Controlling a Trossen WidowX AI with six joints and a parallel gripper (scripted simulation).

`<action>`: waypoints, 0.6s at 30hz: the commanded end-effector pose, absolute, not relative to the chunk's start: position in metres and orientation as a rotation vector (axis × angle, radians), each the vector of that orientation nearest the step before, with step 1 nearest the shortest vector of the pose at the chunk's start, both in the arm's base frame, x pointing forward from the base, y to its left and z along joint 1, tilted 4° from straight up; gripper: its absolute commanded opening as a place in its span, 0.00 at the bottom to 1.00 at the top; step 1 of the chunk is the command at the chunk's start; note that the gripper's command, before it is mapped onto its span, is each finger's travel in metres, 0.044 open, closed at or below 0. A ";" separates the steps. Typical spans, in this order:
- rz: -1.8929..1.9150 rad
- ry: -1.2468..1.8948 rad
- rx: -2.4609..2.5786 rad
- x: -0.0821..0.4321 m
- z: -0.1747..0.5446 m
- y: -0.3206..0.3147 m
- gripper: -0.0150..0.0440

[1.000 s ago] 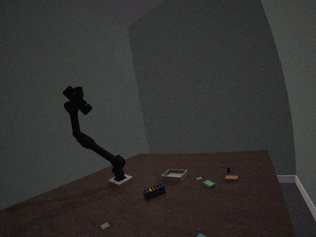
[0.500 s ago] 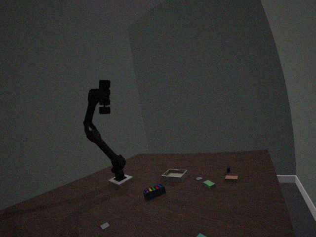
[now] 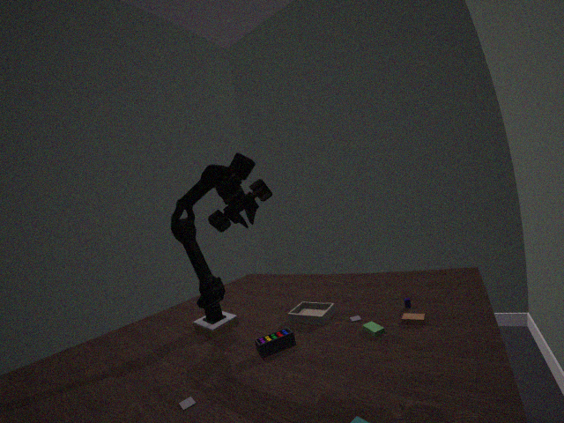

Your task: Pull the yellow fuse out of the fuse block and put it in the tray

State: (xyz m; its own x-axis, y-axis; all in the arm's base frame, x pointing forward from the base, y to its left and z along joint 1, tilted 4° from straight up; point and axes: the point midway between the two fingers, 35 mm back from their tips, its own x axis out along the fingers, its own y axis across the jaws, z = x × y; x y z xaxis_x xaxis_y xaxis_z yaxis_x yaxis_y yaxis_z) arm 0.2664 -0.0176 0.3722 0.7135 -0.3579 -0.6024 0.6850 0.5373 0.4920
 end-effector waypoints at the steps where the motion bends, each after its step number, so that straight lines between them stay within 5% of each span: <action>1: -0.631 0.718 0.613 0.295 0.305 -0.017 0.36; 14: -0.376 1.400 0.378 0.292 0.114 -0.027 0.36; 18: -0.354 1.431 0.376 0.294 0.105 -0.030 0.36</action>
